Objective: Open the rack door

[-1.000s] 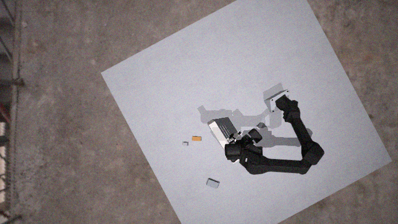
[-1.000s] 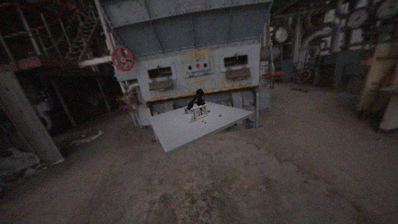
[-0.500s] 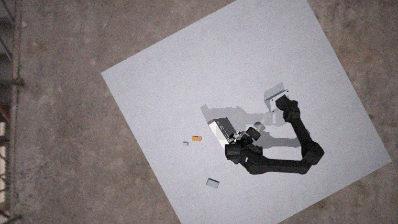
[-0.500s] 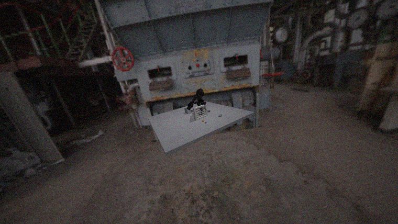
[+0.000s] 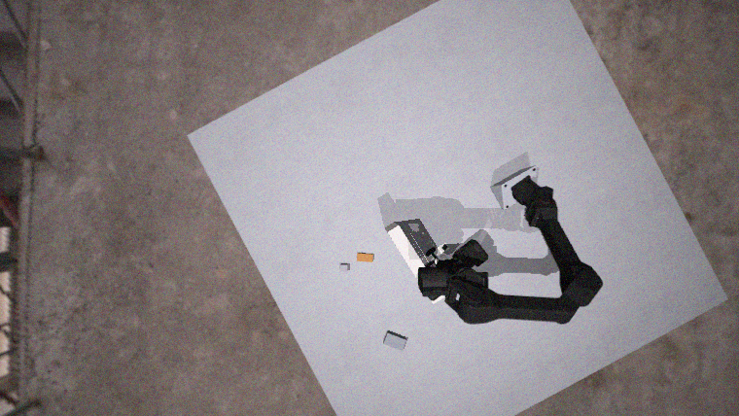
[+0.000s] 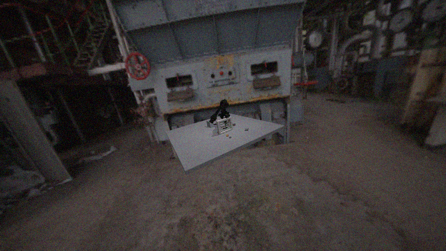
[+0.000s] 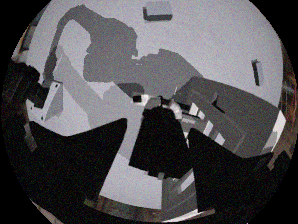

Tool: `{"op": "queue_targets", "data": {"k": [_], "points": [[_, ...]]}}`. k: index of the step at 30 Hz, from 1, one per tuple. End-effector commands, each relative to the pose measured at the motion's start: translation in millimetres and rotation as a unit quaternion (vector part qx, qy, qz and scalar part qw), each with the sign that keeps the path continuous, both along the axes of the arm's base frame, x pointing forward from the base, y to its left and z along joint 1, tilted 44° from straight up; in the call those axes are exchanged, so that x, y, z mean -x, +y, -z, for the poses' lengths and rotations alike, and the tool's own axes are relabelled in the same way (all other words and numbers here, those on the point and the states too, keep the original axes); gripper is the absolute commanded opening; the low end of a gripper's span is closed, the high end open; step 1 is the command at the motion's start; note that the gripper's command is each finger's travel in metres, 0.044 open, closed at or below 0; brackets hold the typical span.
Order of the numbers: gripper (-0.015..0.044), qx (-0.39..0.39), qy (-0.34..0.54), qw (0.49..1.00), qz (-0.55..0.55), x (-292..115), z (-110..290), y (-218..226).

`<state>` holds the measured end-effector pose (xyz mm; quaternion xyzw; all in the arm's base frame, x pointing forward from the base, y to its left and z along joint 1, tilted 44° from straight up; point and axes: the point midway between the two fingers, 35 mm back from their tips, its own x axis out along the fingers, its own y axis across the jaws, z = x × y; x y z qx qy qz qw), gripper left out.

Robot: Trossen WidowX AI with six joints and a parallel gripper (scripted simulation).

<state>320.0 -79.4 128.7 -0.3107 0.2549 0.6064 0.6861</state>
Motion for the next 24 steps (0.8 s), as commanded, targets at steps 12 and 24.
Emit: {"op": "queue_targets", "data": {"k": [12, 24], "points": [[0.0287, -0.048, 0.232, 0.938, 0.254, -2.3, 0.4, 0.8], [0.0287, -0.083, 0.407, 0.795, 0.442, -2.3, 0.4, 0.8]]}}
